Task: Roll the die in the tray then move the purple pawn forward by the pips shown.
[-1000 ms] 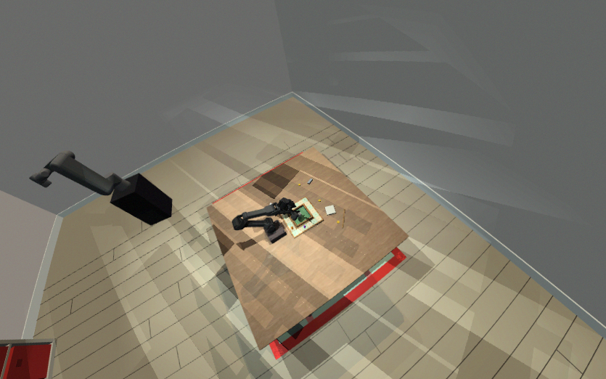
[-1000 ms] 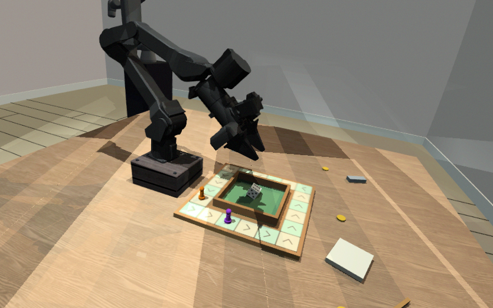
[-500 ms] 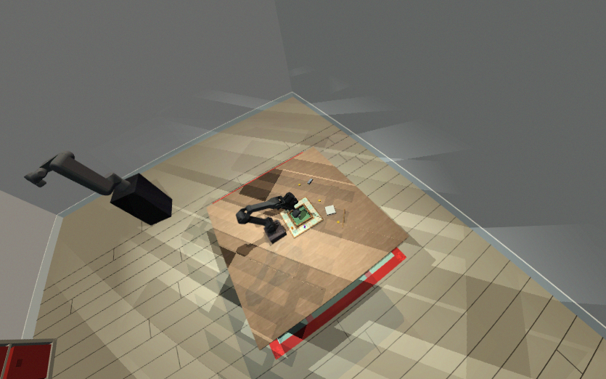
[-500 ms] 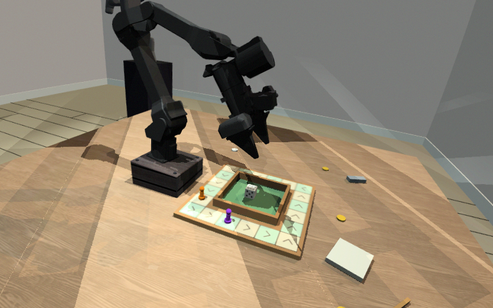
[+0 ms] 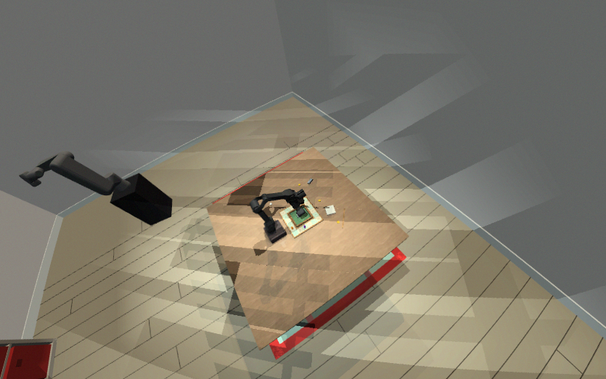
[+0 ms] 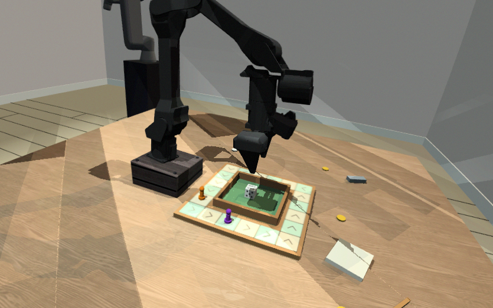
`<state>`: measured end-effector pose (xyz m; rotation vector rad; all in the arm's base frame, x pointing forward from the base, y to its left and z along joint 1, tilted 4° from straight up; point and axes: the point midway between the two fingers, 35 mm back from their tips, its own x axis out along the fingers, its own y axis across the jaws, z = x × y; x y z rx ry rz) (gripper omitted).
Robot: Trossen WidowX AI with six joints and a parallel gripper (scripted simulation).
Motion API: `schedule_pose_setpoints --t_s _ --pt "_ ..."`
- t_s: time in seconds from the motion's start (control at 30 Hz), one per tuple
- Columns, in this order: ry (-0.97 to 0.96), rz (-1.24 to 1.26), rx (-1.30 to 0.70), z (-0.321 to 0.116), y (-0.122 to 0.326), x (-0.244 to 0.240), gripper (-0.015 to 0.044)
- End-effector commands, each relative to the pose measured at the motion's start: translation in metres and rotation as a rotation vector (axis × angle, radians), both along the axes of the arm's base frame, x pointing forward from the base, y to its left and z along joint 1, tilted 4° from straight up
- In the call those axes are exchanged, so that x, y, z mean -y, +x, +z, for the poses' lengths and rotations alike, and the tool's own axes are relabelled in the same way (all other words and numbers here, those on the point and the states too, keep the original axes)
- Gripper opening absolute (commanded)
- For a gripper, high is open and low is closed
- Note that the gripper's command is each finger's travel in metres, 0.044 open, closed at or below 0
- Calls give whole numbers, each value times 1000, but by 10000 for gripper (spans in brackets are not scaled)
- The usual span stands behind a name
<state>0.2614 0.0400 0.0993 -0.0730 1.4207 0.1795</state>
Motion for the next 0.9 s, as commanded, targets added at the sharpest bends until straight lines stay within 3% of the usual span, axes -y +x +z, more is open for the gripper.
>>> schedule_pose_setpoints --t_s 0.0,0.23,0.37,0.87 --pt "-7 31 6 -2 2 7 387" --pt "-71 390 -28 -29 3 83 204" --pt "-79 520 -39 -39 -2 111 200" --pt "-79 520 -39 -53 -1 113 200"
